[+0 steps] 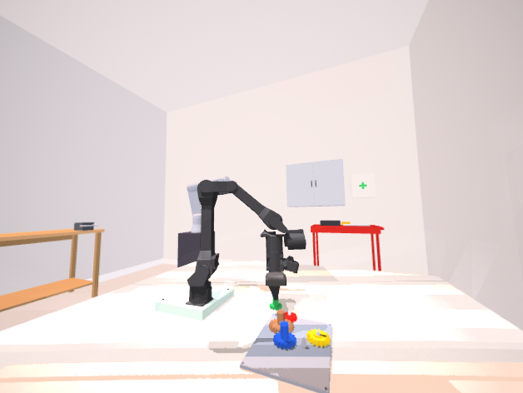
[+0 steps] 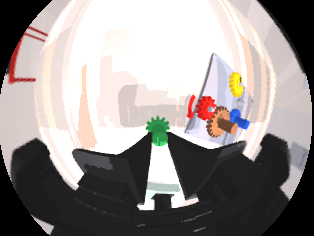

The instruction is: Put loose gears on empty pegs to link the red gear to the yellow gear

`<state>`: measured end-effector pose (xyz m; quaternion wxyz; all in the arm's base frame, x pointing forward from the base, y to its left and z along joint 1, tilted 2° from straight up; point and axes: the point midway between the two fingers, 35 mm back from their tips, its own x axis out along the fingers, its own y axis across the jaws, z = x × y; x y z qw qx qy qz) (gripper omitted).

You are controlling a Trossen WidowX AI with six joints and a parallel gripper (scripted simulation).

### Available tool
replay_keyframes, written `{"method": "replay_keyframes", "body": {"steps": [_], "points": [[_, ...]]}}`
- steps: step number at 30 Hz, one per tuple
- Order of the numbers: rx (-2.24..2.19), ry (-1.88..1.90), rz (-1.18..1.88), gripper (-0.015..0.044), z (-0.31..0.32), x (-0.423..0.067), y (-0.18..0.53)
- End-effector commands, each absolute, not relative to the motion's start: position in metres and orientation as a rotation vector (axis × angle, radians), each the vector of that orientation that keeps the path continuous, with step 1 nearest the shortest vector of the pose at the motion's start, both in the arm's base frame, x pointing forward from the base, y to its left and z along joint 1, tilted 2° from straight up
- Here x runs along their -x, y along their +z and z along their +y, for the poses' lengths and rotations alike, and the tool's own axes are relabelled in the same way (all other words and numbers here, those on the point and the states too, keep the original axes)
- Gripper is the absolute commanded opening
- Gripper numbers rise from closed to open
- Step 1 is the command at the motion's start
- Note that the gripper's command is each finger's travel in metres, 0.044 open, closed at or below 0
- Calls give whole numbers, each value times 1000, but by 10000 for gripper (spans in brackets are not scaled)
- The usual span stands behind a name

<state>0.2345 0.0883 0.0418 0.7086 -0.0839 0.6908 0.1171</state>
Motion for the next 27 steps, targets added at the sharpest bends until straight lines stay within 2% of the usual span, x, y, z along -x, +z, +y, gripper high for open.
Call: {"method": "replay_keyframes", "body": {"steps": [1, 27], "points": [[186, 282, 1507, 0, 90, -240, 45], [187, 284, 1503, 0, 91, -250, 97]]}}
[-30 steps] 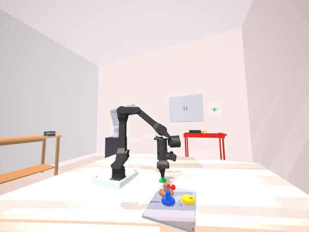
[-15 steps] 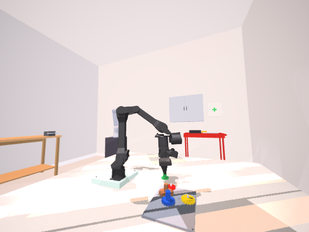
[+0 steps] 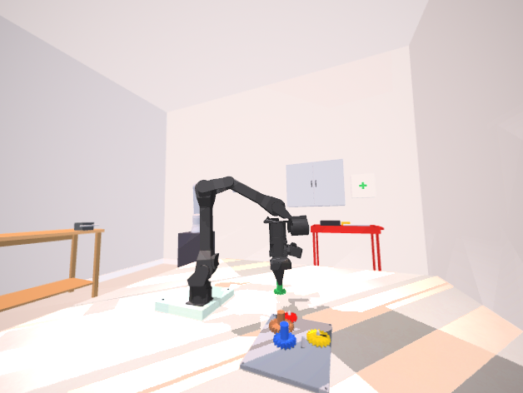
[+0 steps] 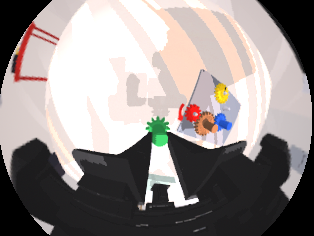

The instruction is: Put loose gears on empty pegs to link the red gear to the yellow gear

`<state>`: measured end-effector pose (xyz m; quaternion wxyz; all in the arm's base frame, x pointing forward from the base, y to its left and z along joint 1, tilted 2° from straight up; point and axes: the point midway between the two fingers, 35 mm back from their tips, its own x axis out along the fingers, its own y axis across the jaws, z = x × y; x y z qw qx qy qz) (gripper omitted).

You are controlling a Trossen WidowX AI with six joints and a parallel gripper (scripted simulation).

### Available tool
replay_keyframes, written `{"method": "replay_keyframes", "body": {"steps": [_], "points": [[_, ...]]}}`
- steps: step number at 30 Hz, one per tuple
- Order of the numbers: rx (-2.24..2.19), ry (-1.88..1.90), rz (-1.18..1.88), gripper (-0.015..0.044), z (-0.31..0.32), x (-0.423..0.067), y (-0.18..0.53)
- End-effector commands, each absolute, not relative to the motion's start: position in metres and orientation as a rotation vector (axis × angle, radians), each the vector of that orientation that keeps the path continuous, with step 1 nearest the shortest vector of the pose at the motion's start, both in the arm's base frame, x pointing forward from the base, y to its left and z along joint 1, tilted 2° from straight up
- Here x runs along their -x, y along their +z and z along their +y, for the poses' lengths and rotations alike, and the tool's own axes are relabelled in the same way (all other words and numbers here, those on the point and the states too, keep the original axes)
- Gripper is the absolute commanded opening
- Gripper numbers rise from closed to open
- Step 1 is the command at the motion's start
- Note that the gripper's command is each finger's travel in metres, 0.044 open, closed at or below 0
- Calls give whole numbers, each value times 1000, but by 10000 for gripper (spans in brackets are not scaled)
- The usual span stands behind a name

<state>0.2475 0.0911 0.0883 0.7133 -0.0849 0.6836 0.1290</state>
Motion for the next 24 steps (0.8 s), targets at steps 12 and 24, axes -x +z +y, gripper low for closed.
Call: {"method": "replay_keyframes", "body": {"steps": [12, 24], "points": [[186, 276, 1513, 0, 90, -248, 123], [186, 268, 1523, 0, 88, -244, 148]]}}
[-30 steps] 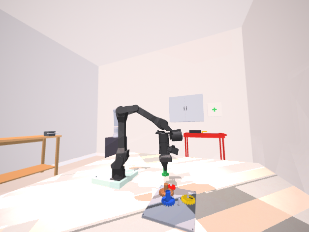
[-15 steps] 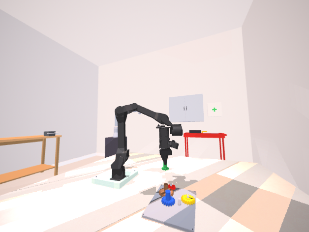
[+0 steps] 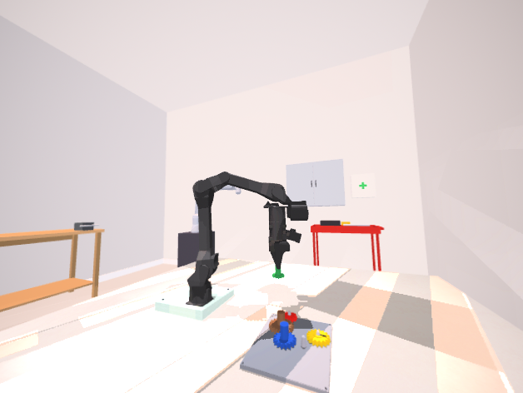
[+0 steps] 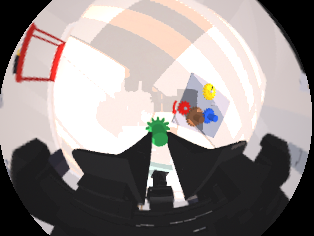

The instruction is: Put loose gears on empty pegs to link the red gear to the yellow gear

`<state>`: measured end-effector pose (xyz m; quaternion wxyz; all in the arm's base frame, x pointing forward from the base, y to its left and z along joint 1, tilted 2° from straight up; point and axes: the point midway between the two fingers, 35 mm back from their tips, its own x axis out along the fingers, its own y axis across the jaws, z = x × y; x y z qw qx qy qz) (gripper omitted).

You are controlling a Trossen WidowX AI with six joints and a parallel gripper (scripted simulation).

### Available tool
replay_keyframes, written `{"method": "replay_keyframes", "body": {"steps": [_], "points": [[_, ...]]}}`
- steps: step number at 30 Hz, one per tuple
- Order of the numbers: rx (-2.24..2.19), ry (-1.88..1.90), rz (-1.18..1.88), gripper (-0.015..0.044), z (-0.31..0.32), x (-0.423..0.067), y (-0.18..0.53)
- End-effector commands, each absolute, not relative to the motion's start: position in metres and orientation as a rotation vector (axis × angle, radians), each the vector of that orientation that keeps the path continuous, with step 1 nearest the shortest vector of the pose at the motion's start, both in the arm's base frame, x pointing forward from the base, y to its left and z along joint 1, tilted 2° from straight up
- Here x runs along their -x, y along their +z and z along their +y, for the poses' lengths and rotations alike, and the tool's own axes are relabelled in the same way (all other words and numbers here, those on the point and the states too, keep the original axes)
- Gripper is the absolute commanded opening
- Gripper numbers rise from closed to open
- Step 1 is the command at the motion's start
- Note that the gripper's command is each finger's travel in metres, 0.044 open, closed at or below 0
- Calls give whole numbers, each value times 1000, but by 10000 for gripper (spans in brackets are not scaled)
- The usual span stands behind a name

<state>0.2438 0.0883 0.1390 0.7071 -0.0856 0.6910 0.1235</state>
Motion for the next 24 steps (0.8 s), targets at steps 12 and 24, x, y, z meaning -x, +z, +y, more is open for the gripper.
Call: {"method": "replay_keyframes", "body": {"steps": [12, 24], "points": [[185, 259, 1534, 0, 85, -238, 174], [176, 242, 1540, 0, 80, -238, 183]]}}
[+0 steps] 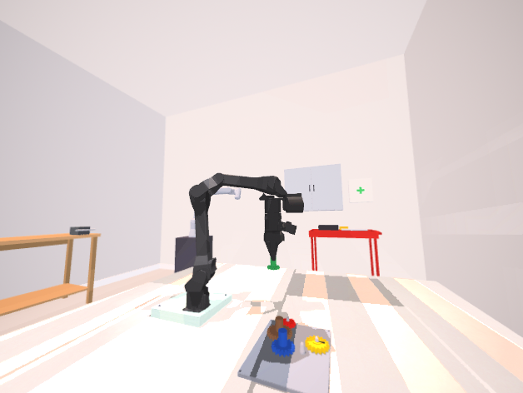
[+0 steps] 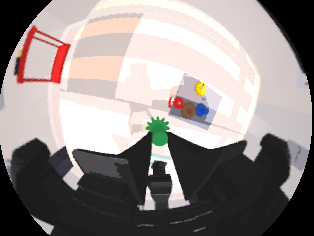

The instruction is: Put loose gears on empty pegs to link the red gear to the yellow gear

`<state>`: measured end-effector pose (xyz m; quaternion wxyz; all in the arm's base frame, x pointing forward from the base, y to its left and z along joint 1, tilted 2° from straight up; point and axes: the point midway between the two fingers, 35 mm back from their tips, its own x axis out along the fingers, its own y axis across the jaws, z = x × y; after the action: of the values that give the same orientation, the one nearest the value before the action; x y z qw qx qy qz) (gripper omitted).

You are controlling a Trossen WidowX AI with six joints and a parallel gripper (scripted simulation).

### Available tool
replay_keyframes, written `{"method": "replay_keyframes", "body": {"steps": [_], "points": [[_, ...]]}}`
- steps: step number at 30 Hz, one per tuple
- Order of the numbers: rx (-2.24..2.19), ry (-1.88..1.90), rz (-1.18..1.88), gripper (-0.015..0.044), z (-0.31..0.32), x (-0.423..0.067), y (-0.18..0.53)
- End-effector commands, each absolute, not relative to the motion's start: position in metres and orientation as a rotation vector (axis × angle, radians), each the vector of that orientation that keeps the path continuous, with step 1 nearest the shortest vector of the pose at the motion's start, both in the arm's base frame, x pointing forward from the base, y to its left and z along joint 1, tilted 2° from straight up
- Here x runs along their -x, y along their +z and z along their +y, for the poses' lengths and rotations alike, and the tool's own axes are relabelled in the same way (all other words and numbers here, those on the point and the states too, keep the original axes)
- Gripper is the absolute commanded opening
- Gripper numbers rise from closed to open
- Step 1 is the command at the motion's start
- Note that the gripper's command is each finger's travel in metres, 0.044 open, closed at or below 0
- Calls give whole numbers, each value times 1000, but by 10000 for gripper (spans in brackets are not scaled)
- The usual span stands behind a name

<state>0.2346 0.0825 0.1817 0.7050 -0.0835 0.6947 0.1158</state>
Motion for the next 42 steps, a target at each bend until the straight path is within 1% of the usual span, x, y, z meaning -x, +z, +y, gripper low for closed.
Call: {"method": "replay_keyframes", "body": {"steps": [1, 42], "points": [[172, 236, 1540, 0, 78, -240, 182], [184, 227, 1534, 0, 2, -311, 139]]}}
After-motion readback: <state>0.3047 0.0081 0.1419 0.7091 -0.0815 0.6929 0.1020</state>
